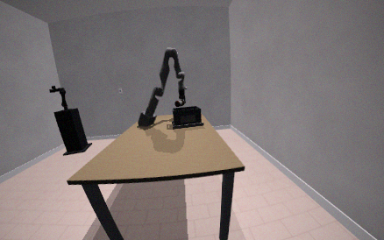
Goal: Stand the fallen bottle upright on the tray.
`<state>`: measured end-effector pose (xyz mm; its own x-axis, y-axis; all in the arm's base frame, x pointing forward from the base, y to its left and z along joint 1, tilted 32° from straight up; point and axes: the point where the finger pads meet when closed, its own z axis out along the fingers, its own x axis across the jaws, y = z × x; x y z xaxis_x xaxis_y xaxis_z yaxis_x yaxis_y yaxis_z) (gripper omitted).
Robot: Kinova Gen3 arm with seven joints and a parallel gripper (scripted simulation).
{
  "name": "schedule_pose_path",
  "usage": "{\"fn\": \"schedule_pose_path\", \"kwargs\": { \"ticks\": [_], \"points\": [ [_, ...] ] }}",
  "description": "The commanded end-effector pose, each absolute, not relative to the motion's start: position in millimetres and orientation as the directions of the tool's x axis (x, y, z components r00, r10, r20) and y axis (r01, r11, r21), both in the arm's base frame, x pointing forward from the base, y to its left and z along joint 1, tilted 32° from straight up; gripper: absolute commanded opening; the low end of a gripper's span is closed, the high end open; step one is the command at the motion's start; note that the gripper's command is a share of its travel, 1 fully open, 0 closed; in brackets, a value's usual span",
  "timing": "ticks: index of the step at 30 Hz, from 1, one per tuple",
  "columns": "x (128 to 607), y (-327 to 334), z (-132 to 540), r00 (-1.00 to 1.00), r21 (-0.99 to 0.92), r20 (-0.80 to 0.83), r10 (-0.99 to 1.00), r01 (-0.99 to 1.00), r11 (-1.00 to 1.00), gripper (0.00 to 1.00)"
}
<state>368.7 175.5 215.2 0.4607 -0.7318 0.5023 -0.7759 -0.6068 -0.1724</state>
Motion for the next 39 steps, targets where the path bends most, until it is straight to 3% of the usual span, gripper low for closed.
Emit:
{"fn": "schedule_pose_path", "kwargs": {
  "ticks": [1, 39],
  "points": [
    [368.7, 176.0, 215.4, 0.461, -0.173, 0.502, -0.732, -0.775, -0.607, 0.0],
    [368.7, 176.0, 215.4, 0.245, -0.297, 0.44, -0.864, -0.868, -0.398, 0.0]
  ]
}}
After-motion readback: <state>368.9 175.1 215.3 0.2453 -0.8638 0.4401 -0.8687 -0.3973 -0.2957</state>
